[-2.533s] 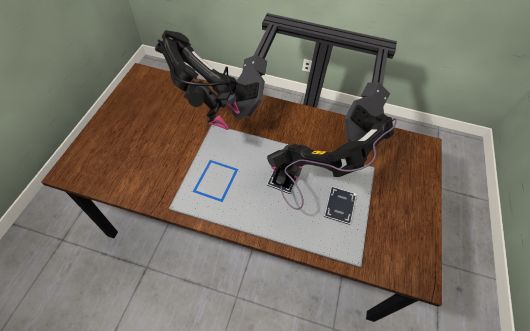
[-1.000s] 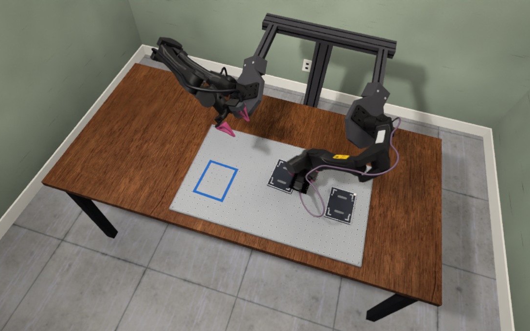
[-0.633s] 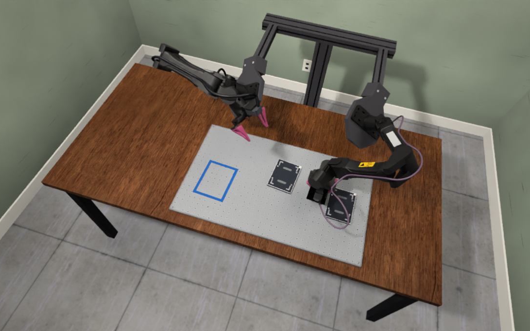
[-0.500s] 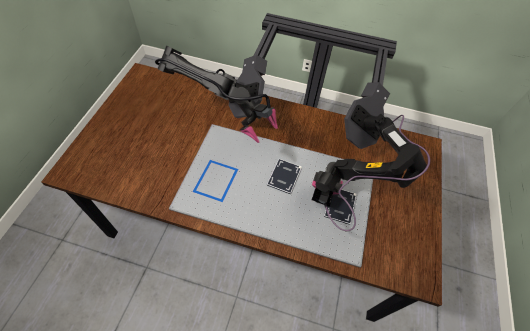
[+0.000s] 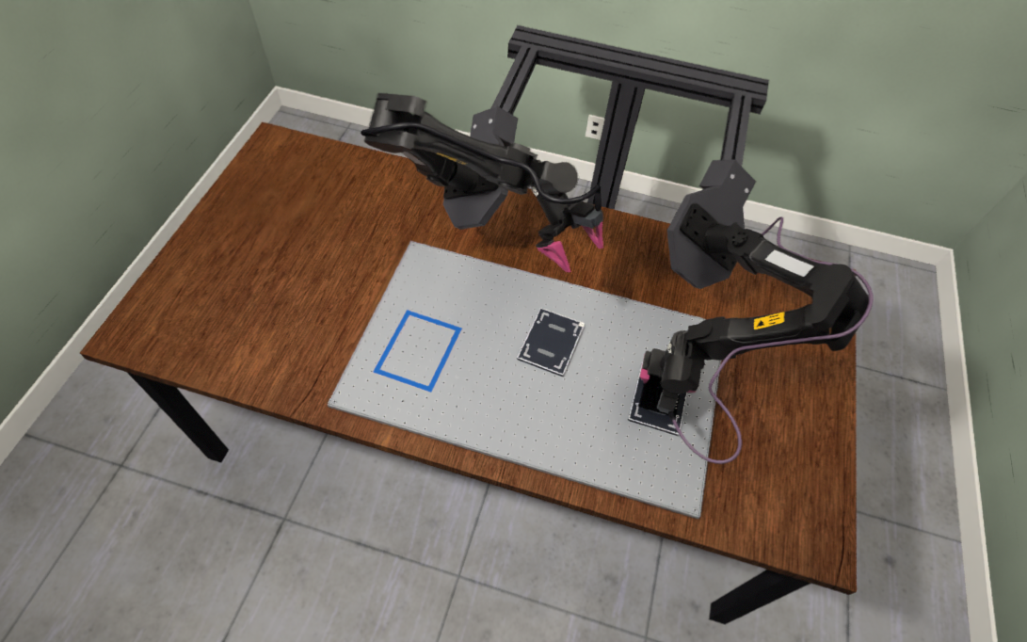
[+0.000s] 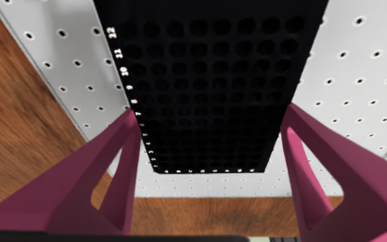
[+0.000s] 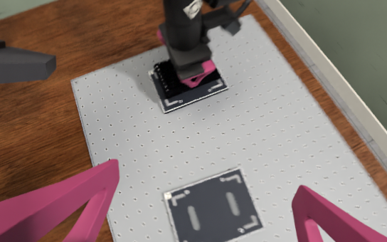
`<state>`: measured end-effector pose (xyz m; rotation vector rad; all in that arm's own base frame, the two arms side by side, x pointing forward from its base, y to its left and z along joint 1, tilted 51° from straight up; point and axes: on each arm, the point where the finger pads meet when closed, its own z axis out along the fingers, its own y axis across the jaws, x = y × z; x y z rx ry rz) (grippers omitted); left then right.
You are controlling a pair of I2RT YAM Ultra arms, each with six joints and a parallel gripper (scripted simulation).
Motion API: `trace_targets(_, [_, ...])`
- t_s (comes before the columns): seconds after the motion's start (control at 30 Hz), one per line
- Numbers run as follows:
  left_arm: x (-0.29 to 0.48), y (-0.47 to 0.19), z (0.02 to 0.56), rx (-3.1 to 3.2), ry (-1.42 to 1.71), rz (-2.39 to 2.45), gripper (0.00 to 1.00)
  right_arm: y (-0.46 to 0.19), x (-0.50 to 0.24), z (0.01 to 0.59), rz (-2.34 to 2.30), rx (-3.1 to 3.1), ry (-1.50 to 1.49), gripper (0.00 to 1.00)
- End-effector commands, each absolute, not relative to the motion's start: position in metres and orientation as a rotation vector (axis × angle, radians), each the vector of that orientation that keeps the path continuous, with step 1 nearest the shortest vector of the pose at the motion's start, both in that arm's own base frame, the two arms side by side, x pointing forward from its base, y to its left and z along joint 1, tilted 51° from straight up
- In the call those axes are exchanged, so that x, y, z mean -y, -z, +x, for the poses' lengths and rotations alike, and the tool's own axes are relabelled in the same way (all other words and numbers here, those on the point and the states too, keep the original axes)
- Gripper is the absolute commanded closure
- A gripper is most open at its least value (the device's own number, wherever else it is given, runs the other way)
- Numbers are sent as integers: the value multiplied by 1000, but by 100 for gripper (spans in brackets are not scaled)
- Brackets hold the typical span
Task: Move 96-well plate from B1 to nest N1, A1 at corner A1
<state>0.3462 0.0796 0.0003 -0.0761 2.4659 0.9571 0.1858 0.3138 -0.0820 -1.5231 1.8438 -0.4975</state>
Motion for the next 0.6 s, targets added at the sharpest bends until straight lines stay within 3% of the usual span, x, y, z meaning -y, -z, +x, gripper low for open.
trace_targets(0.0, [-81, -7, 344, -2462, -936, -40, 22, 106, -337, 175, -1446, -1798, 459, 0])
trace_targets(0.57, [-86, 1, 359, -2451, -940, -46, 22, 107, -338, 173, -1456, -1795, 455, 0])
